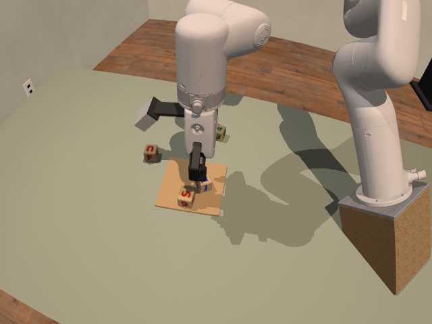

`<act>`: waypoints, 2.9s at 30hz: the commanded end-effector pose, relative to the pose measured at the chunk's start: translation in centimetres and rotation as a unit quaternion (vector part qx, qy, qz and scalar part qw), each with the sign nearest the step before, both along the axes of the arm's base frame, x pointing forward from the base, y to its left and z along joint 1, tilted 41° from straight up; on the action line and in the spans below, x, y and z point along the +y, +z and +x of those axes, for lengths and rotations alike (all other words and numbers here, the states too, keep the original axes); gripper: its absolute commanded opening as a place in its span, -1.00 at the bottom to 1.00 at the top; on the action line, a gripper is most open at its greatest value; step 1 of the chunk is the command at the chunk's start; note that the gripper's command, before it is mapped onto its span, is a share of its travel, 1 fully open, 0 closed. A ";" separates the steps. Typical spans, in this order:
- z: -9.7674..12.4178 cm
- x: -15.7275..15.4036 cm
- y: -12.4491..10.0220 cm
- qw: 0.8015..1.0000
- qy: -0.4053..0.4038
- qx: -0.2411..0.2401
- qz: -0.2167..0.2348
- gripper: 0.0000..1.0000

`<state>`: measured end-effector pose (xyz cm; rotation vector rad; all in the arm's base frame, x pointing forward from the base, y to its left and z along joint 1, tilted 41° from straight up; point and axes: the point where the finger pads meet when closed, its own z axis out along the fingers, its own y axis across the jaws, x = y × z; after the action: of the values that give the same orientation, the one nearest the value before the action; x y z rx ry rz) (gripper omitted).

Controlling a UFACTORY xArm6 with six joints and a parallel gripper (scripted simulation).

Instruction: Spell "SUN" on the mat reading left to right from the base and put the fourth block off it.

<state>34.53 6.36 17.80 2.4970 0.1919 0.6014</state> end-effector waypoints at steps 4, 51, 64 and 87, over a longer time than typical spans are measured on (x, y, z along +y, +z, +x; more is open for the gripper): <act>-0.2 -0.3 0.1 0.995 0.079 0.053 -0.043 1.00; -0.5 -0.8 0.2 0.975 0.167 0.110 -0.097 0.09; -0.4 -0.9 0.0 0.975 0.167 0.110 -0.097 0.09; 0.6 -2.0 -1.6 0.975 0.167 0.110 -0.097 0.09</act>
<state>34.83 4.50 16.41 2.3504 0.7309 0.4071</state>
